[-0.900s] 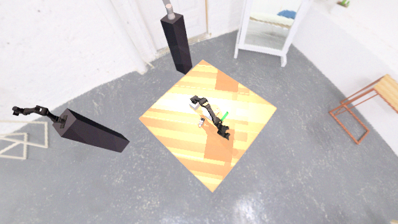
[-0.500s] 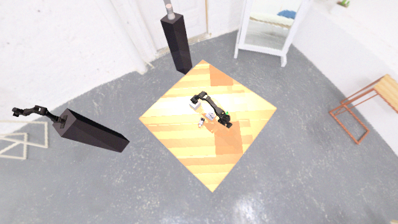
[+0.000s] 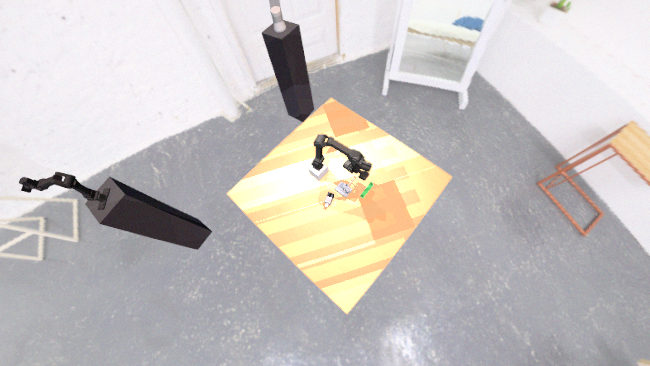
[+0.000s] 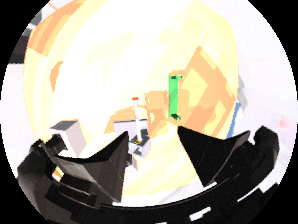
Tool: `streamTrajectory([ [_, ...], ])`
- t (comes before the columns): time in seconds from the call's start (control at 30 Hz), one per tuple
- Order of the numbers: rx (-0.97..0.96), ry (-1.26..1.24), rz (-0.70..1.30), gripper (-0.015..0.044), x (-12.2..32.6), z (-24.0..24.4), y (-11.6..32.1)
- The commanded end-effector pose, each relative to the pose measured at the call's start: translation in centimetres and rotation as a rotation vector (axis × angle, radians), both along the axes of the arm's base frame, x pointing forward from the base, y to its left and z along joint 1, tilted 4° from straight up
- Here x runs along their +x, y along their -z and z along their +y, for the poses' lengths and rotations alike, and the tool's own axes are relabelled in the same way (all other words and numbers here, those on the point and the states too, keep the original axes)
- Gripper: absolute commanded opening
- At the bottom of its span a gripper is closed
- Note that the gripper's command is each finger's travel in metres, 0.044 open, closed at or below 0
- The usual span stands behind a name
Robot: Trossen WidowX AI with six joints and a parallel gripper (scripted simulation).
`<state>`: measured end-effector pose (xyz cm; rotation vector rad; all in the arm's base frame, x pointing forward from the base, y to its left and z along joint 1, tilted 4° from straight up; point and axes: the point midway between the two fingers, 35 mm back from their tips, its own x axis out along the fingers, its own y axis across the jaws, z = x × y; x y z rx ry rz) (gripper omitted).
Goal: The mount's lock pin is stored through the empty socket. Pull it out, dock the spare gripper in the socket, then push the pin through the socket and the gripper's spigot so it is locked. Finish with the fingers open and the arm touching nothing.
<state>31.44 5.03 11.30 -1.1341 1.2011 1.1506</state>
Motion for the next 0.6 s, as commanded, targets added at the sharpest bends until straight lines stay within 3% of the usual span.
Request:
streamTrajectory([
  [0.0, -0.005, 0.002, 0.054, 0.03, -2.2, 0.3, -0.4],
  [0.17, -0.005, 0.002, 0.054, 0.03, -2.1, 0.3, -0.2],
  [0.43, -0.004, 0.002, 0.053, 0.03, -2.2, 0.6, 6.4],
  [0.57, -0.004, 0.002, 0.053, 0.03, -2.0, 0.7, 6.7],
])
